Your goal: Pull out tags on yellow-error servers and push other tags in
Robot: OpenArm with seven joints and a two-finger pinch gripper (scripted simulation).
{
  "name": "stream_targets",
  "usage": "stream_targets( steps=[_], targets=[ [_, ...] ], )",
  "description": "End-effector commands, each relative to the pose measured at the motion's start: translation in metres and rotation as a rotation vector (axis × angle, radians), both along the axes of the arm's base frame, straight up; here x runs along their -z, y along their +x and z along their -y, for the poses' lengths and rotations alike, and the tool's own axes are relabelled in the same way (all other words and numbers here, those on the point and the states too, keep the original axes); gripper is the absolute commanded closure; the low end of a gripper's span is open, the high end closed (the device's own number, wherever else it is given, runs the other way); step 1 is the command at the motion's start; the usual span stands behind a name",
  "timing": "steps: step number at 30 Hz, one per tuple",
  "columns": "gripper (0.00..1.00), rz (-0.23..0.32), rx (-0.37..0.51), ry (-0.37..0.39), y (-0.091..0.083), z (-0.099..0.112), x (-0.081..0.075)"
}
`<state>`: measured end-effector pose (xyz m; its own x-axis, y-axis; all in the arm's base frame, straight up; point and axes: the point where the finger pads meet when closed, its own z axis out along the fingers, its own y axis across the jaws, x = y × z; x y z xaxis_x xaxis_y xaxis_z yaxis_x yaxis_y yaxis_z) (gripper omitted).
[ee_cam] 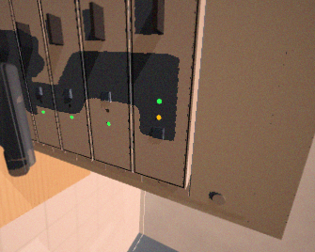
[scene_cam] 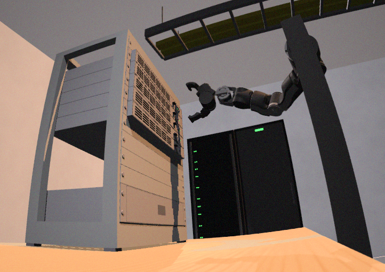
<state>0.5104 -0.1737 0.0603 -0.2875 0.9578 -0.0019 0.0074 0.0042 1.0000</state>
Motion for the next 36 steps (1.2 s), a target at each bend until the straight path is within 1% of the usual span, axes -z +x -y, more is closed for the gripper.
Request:
stream_targets(
  steps=[1,8,9,36],
  targets=[
    [0.0,0.012,-0.004,0.003,-0.0006,-0.0009,-0.0038],
    [0.0,0.012,-0.004,0.003,-0.0006,-0.0009,-0.0038],
    [1.0,0.012,-0.004,0.003,-0.0006,-0.0009,-0.0038],
    [1.0,0.012,-0.004,0.003,-0.0006,-0.0009,-0.0038]
  ],
)
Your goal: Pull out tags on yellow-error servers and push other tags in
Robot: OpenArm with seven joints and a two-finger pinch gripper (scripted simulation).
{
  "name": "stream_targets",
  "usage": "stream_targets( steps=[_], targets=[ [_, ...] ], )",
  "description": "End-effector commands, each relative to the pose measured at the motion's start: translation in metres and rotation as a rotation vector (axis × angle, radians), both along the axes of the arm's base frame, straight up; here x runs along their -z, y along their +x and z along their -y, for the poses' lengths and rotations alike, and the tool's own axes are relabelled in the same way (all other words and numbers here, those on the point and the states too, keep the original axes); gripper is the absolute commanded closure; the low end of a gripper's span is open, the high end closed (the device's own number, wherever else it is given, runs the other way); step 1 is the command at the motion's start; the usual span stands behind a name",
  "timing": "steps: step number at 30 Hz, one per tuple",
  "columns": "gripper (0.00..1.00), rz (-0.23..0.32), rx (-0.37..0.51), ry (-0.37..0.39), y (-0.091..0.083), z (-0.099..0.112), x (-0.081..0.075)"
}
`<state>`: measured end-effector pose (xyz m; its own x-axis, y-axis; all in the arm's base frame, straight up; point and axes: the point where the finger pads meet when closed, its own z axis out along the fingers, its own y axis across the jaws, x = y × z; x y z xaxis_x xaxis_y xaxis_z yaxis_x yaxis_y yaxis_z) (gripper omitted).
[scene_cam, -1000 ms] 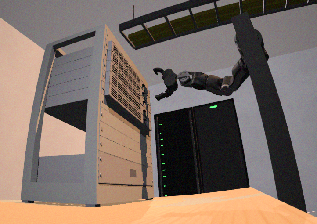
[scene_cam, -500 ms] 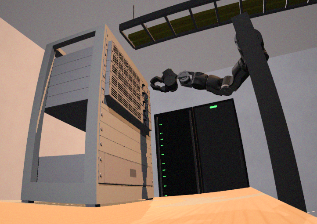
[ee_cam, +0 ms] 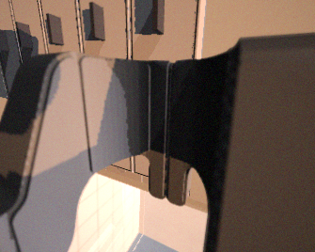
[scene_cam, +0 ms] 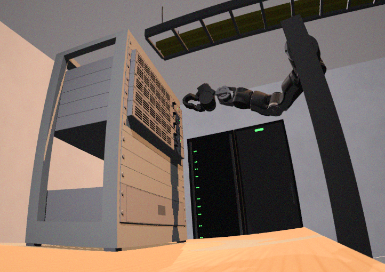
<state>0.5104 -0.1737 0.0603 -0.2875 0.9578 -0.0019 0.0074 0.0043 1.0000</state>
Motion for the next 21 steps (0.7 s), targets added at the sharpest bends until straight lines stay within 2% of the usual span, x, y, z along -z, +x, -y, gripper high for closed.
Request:
stream_targets(
  steps=[1,6,7,13,17,21],
  targets=[
    [1.0,0.012,-0.004,0.003,-0.001,-0.001,-0.004],
    [1.0,0.012,-0.004,0.003,-0.001,-0.001,-0.004],
    [0.9,0.012,-0.004,0.003,-0.001,-0.001,-0.004],
    [0.9,0.004,-0.002,0.003,-0.003,-0.002,0.001],
    [0.9,-0.003,-0.002,0.002,-0.014,-0.006,0.004],
    [0.9,0.0,-0.001,0.007,-0.034,-0.013,0.007]
  ],
)
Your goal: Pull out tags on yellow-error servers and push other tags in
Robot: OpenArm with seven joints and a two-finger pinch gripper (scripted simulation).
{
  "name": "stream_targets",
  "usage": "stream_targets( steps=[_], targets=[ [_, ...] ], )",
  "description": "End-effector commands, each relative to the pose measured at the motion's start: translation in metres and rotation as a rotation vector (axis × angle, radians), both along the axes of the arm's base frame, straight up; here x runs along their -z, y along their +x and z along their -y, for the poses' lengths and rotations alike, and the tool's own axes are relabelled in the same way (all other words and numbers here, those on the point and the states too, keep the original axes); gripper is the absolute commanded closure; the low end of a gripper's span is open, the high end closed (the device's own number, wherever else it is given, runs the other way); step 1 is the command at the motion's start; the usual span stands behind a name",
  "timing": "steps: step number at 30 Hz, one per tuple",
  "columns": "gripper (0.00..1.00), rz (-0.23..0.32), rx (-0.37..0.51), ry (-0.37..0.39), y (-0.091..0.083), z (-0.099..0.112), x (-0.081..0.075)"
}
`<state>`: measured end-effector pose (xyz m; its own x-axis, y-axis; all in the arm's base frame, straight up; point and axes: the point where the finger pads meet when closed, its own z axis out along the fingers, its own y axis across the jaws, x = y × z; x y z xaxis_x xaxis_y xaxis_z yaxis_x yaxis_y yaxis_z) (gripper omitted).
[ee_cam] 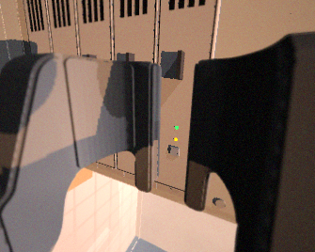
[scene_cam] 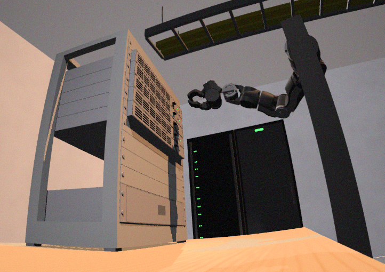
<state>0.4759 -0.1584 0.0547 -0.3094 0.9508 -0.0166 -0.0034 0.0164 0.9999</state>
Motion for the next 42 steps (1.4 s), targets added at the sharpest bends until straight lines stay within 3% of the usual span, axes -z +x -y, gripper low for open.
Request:
stream_targets(
  steps=[1,4,6,14,42],
  targets=[
    [0.9,-0.01,0.022,0.019,-0.005,0.0,0.002],
    [0.9,-0.007,0.023,0.02,-0.022,-0.006,0.006],
    [0.9,-0.007,0.023,0.02,-0.022,-0.006,0.006],
    [0.9,-0.003,0.022,0.018,-0.051,-0.018,0.012],
    [0.9,-0.006,0.017,0.015,-0.052,-0.017,0.014]
  ],
)
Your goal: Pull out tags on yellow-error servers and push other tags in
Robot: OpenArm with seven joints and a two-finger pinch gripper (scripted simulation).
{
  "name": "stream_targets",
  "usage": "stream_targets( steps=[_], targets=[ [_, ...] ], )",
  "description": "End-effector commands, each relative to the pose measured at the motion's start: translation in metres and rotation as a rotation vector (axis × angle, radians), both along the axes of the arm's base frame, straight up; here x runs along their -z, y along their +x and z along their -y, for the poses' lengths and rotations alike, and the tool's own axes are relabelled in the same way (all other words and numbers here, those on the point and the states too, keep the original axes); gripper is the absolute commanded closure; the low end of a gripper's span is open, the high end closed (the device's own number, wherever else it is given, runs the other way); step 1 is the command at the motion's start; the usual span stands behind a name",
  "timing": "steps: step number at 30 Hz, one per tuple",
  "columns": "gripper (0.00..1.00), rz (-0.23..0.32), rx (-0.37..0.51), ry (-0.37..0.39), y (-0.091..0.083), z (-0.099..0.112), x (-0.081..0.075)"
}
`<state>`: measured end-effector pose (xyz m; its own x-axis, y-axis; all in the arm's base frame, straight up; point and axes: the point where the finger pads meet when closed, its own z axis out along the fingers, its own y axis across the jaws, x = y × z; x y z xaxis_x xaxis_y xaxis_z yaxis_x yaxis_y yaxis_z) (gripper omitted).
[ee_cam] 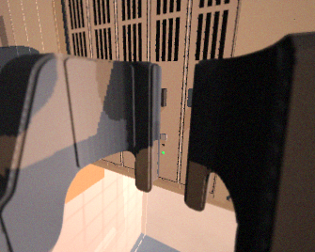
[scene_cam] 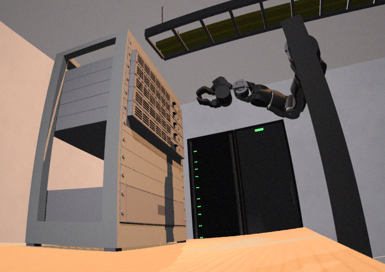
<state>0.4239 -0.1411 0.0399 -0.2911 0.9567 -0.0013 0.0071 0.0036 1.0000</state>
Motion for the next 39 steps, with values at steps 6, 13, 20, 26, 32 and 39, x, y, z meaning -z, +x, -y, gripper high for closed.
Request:
stream_targets(
  steps=[6,13,20,26,32,39],
  targets=[
    [0.9,0.004,-0.003,0.002,0.0,0.0,-0.001],
    [0.9,0.004,-0.003,0.002,0.0,0.0,-0.001],
    [0.9,0.002,-0.002,0.002,0.006,-0.002,0.0],
    [0.9,0.007,-0.003,-0.001,0.033,-0.011,-0.001],
    [0.9,0.011,-0.003,-0.001,0.057,-0.018,-0.001],
    [0.9,0.011,-0.003,0.001,0.085,-0.027,-0.001]
  ],
)
